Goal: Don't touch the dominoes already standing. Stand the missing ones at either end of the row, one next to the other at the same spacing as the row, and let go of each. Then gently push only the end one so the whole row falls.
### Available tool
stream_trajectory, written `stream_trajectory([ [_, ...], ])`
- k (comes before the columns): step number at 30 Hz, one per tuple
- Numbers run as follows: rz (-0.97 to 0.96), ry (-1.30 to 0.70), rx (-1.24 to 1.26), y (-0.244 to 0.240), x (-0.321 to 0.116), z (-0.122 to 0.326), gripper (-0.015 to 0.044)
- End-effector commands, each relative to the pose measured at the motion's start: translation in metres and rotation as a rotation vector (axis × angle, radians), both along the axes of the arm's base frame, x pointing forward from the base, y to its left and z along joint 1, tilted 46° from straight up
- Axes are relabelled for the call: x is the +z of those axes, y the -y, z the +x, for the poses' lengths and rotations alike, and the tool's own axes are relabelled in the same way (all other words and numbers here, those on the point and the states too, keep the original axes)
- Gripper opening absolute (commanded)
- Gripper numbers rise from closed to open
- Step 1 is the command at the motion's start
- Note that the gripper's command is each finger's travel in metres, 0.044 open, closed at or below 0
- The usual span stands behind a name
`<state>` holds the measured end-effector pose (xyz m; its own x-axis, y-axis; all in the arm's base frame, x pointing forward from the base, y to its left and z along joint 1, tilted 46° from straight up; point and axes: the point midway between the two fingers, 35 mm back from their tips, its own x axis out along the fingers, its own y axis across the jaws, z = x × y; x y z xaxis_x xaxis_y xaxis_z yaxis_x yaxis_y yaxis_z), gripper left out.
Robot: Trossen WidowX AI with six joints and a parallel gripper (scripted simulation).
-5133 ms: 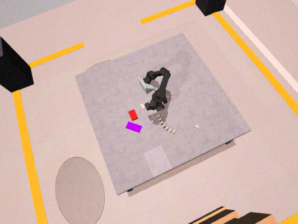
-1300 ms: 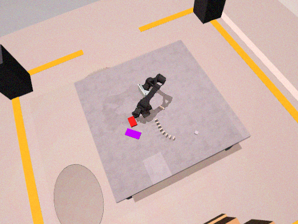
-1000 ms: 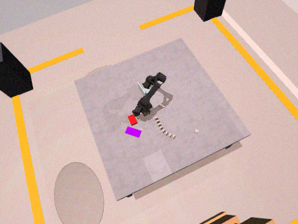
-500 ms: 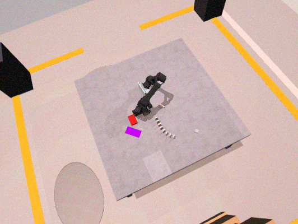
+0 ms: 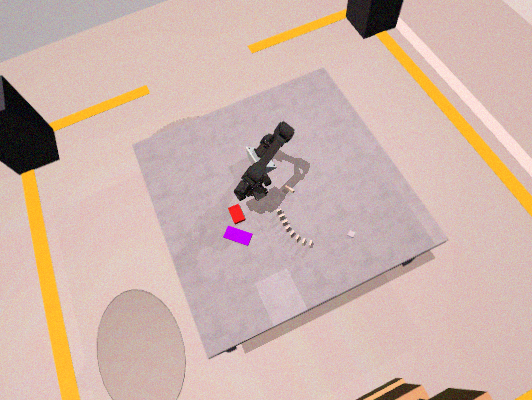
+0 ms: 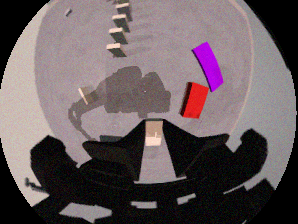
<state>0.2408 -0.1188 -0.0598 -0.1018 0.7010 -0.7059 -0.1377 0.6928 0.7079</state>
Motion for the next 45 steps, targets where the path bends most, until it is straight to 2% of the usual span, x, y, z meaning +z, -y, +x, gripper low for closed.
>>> stream_trajectory([
  [1, -0.006, 0.006, 0.005, 0.030, 0.031, 0.004, 0.0107],
  [4, -0.007, 0.006, 0.005, 0.049, 0.052, 0.007, 0.0107],
  [9, -0.014, -0.039, -0.040, 0.052, 0.052, 0.008, 0.0107],
  [21, -0.124, -0.800, -0.816, 0.065, 0.037, 0.023, 0.0107],
  [34, -0.134, -0.805, -0.830, 0.065, 0.036, 0.024, 0.0107],
  [45, -0.268, -0.703, -0.873, 0.061, 0.019, 0.025, 0.0107],
])
